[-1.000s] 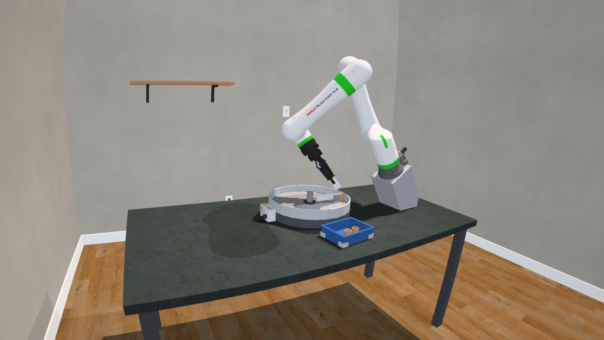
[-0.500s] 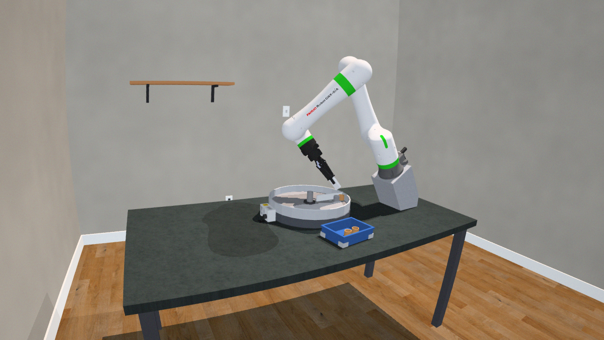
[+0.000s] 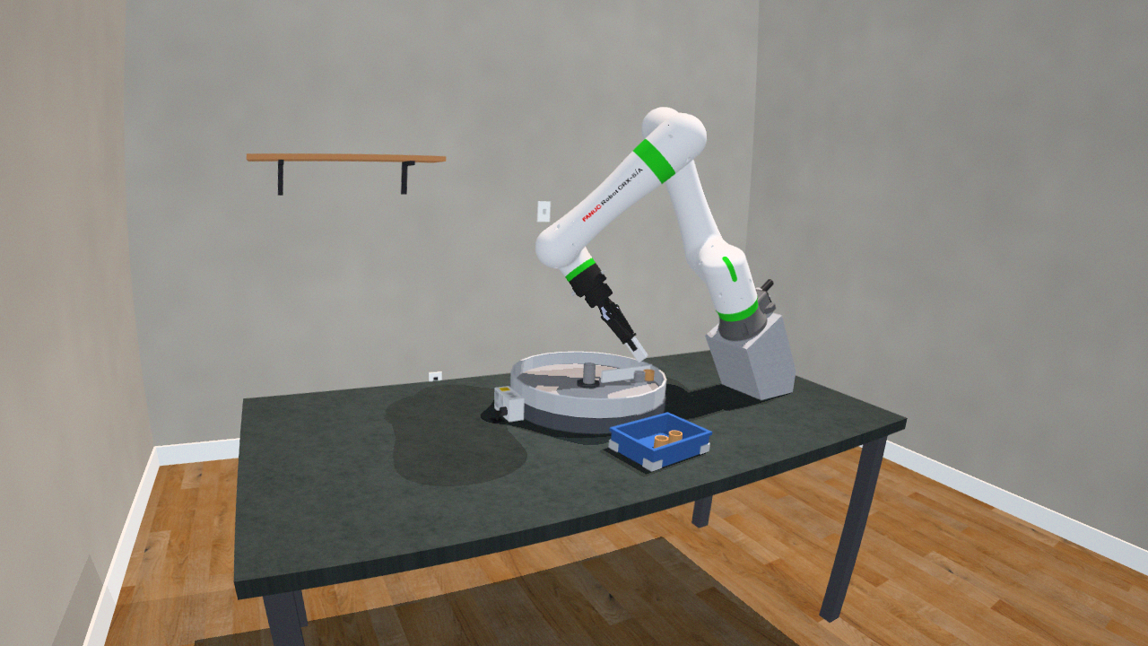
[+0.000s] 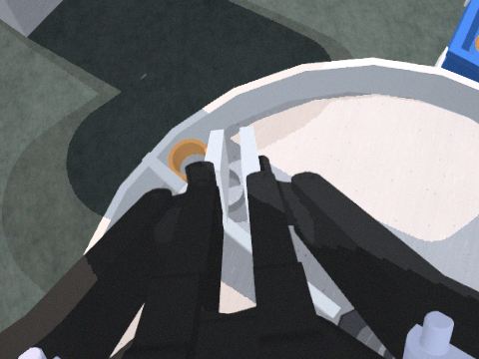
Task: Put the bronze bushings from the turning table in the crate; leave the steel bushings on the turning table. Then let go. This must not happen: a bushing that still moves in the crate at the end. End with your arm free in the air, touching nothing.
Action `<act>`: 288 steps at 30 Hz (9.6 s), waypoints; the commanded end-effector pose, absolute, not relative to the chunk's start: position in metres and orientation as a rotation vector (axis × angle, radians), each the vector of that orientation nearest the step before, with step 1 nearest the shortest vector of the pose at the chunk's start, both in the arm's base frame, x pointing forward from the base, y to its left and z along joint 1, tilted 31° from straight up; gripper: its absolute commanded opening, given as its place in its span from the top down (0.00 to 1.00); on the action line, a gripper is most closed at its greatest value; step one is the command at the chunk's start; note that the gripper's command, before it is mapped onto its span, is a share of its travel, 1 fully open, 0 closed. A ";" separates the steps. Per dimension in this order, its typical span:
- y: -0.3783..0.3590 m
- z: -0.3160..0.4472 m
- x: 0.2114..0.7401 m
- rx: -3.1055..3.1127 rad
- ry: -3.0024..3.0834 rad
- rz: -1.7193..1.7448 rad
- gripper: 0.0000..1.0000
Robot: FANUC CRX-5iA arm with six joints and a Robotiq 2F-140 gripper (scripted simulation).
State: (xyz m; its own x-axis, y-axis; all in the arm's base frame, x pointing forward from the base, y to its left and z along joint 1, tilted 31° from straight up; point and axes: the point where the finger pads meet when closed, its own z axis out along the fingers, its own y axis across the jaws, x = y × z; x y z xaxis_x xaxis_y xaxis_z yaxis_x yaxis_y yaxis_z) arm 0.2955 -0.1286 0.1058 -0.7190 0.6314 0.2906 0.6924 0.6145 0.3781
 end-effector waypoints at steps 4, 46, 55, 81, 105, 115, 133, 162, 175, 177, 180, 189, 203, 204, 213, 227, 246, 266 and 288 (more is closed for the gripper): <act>-0.129 0.101 0.298 -1.115 -2.706 -0.717 0.94; -0.130 0.080 0.311 -1.115 -2.706 -0.717 0.94; -0.130 0.080 0.311 -1.115 -2.706 -0.717 0.94; -0.130 0.070 0.317 -1.115 -2.706 -0.717 0.94; -0.130 0.070 0.317 -1.115 -2.706 -0.717 0.94; -0.130 0.070 0.317 -1.115 -2.706 -0.717 1.00; -0.130 0.070 0.317 -1.115 -2.706 -0.717 1.00; -0.130 0.074 0.314 -1.115 -2.706 -0.717 1.00; -0.129 0.110 0.293 -1.115 -2.706 -0.717 1.00; -0.128 0.119 0.288 -1.115 -2.706 -0.717 1.00; -0.128 0.130 0.281 -1.115 -2.706 -0.717 1.00; -0.127 0.145 0.272 -1.115 -2.706 -0.717 1.00; -0.127 0.146 0.271 -1.115 -2.706 -0.717 1.00; -0.127 0.146 0.271 -1.115 -2.706 -0.717 1.00; -0.127 0.146 0.271 -1.115 -2.706 -0.717 1.00; -0.127 0.146 0.271 -1.115 -2.706 -0.717 1.00; -0.162 0.215 0.383 -1.115 -2.706 -0.717 1.00; -0.167 0.226 0.401 -1.115 -2.706 -0.717 1.00; -0.167 0.226 0.401 -1.115 -2.706 -0.717 1.00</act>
